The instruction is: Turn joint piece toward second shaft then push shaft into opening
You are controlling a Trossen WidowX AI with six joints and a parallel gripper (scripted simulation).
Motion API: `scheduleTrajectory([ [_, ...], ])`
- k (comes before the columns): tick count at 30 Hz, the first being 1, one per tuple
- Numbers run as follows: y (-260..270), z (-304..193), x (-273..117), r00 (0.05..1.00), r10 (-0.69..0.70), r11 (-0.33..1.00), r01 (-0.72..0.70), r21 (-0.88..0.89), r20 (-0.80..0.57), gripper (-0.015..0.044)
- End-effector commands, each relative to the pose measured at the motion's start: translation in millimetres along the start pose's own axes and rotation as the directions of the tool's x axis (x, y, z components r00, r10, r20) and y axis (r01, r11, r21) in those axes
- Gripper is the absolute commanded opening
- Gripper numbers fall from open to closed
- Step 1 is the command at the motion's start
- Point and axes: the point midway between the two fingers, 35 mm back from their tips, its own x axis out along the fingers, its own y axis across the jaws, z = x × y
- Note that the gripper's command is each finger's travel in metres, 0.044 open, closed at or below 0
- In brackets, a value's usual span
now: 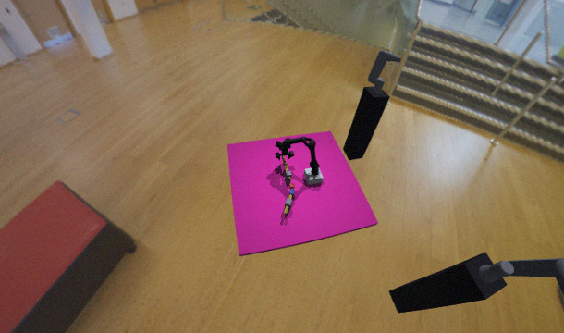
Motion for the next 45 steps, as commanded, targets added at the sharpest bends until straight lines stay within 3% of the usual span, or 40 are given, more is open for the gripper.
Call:
scheduleTrajectory([
  [1, -1.0, -1.7, 3.8, 1.000, -0.002, 1.000, 0.002, 0.018, -0.008, 0.0440],
  [22, -0.8, -2.9, 32.9, 1.000, -0.002, 1.000, 0.002, 0.018, -0.008, 0.0440],
  [35, -0.8, -2.9, 32.9, 1.000, -0.002, 1.000, 0.002, 0.018, -0.008, 0.0102],
  [45, -0.8, -2.9, 32.9, 1.000, -0.002, 1.000, 0.002, 0.018, -0.008, 0.0102],
])
